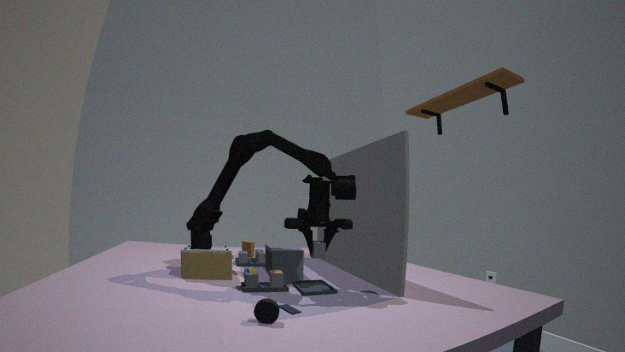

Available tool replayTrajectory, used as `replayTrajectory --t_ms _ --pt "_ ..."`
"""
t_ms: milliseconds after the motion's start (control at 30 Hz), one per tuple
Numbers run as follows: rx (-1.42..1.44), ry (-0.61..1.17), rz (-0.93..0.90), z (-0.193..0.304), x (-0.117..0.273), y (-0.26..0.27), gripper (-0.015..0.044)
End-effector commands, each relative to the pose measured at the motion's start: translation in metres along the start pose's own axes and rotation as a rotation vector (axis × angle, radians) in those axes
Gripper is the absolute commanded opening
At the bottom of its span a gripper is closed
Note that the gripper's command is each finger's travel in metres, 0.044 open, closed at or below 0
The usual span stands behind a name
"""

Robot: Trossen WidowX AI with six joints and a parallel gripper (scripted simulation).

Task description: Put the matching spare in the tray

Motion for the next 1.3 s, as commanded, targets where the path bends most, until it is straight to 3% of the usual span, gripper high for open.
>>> replayTrajectory --t_ms 0,1267 --pt "-0.002 0.002 0.0 0.0 -0.005 0.0 0.0" --pt "-0.002 0.002 0.0 0.0 -0.044 0.001 0.0"
Point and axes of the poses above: the point midway between the two fingers, 35 mm back from their tips, its own x axis back along the fingers, its own y axis across the jaws, z = x × y, the point moved 7 cm from there along x, back along the fingers, and after that the axes turned 14 degrees about -x, right-handed, at the moved point
